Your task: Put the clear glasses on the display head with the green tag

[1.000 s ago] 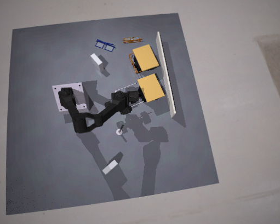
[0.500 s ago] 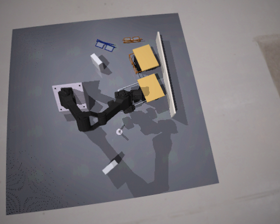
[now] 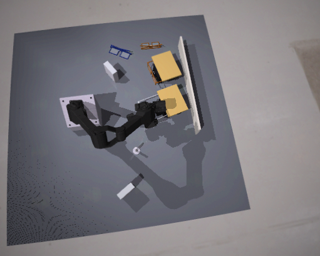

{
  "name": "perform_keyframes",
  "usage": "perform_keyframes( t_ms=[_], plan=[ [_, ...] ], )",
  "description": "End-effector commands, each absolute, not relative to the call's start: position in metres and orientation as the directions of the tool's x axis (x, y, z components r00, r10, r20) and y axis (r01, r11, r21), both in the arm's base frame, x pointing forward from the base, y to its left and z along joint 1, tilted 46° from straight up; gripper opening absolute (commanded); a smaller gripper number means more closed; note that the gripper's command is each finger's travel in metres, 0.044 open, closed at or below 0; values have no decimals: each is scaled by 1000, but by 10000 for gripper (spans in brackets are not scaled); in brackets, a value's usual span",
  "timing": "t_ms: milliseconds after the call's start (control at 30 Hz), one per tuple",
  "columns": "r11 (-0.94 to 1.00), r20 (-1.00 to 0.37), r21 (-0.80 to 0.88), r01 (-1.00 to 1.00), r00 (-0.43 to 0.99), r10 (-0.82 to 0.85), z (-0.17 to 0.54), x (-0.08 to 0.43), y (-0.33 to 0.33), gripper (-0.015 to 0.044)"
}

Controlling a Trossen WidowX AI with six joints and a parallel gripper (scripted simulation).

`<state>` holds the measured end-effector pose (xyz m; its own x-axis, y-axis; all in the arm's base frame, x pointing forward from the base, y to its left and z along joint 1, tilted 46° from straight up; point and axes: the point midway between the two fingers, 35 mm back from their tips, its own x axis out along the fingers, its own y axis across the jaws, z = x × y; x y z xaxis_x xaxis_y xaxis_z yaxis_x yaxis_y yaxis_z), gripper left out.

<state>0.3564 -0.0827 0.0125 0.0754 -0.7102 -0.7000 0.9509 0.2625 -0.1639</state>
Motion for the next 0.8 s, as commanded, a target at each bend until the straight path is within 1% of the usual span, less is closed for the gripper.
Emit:
perform_keyframes(
  t_ms=[0, 767],
  plan=[
    [263, -698, -159, 952, 80, -712, 12, 364, -80, 0],
    [263, -698, -157, 952, 81, -712, 8, 392, -73, 0]
  ],
)
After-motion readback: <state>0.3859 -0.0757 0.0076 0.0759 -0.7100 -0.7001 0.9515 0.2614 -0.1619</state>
